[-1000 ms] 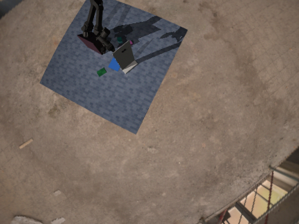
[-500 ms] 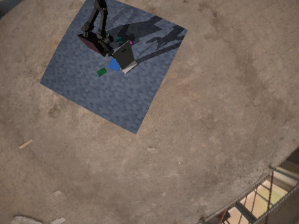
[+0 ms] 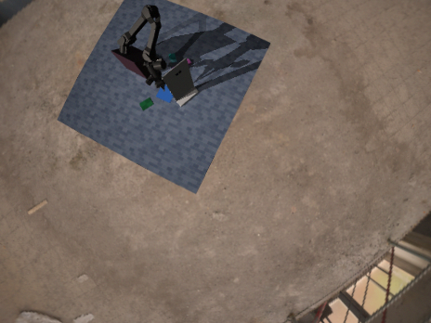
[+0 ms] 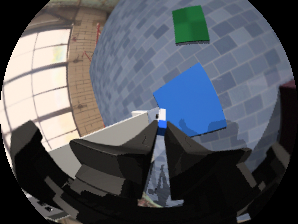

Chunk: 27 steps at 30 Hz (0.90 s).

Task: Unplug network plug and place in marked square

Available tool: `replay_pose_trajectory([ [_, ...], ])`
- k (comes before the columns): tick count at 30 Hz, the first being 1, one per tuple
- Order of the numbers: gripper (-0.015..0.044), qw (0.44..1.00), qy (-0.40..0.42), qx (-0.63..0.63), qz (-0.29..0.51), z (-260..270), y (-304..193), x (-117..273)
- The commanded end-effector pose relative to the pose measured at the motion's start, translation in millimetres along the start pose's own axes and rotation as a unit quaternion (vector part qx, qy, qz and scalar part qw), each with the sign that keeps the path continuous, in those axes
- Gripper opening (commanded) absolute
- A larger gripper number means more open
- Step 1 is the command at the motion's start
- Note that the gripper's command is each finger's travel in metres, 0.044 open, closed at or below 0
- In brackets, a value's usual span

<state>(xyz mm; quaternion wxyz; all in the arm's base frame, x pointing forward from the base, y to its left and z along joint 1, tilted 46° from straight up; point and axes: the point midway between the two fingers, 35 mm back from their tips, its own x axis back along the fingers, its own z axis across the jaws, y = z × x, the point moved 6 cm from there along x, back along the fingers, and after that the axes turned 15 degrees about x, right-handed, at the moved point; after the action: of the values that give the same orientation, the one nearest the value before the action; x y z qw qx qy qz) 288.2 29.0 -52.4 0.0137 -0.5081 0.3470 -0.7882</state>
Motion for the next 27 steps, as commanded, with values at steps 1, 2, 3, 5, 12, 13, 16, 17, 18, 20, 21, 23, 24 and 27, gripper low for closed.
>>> replay_pose_trajectory([
  [1, 0.0000, 1.000, -0.008, -0.003, -0.007, -2.8, 1.1, -4.1],
  [2, 0.0000, 1.000, -0.008, -0.003, -0.007, -3.1, 1.0, -4.6],
  [3, 0.0000, 1.000, -0.008, -0.003, -0.007, -3.6, 0.8, -5.5],
  [5, 0.0000, 1.000, -0.008, -0.003, -0.007, -4.8, 0.3, -7.6],
  [12, 0.0000, 1.000, -0.008, -0.003, -0.007, -9.2, -1.2, -15.1],
  [13, 0.0000, 1.000, -0.008, -0.003, -0.007, -9.9, -1.4, -16.2],
  [16, 0.0000, 1.000, -0.009, -0.003, -0.007, -11.9, -2.0, -19.3],
  [17, 0.0000, 1.000, -0.009, -0.003, -0.007, -12.6, -2.2, -20.4],
  [18, 0.0000, 1.000, -0.009, -0.003, -0.007, -13.3, -2.4, -21.4],
  [20, 0.0000, 1.000, -0.009, -0.003, -0.007, -14.7, -2.8, -23.5],
  [21, 0.0000, 1.000, -0.009, -0.003, -0.007, -15.4, -3.0, -24.5],
  [23, 0.0000, 1.000, -0.009, -0.003, -0.007, -16.8, -3.4, -26.6],
  [24, 0.0000, 1.000, -0.009, -0.003, -0.007, -17.6, -3.5, -27.6],
  [27, 0.0000, 1.000, -0.009, -0.003, -0.007, -19.8, -4.1, -30.6],
])
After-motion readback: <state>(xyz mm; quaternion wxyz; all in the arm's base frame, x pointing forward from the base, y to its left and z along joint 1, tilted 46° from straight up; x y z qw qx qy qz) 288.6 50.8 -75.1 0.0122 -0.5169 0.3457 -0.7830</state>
